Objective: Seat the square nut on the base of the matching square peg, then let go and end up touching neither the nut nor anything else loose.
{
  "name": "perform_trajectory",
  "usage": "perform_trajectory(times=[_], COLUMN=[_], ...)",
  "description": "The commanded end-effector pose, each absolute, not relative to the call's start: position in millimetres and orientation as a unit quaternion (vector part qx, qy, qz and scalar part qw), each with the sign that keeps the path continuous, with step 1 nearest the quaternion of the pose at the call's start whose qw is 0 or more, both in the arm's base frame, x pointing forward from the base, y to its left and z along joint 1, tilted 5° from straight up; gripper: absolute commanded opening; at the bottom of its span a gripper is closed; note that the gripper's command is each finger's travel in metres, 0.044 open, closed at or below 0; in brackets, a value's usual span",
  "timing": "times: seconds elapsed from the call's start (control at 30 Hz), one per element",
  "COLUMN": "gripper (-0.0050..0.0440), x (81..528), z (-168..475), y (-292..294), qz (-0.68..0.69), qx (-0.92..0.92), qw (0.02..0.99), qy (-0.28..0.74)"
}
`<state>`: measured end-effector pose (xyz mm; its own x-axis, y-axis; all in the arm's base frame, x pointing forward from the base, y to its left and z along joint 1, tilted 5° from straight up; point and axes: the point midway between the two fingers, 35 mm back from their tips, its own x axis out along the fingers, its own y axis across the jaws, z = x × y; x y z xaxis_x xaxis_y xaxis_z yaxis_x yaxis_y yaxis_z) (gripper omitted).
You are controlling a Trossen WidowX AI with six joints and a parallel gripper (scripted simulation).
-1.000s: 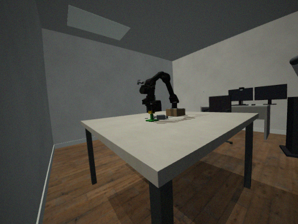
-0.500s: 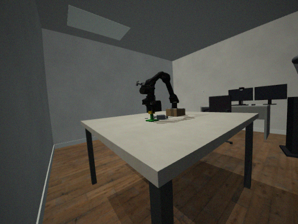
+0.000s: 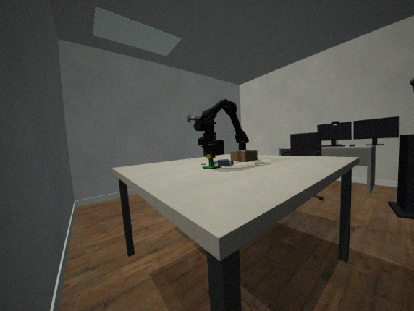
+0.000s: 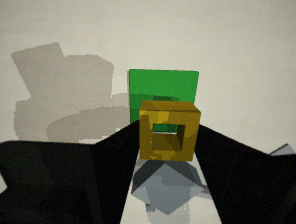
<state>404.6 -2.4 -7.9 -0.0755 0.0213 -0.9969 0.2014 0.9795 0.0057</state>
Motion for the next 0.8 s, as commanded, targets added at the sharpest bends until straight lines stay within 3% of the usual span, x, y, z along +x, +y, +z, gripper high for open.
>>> perform_trajectory(times=[0.0,0.77], gripper=[0.0,0.0], x=[404.3,404.0], z=[-9.3,-17.1], y=[-1.4,-1.3], qz=[-0.066,-0.066], qx=[0.079,0.079], qw=[0.675,0.675], qy=[0.731,0.731])
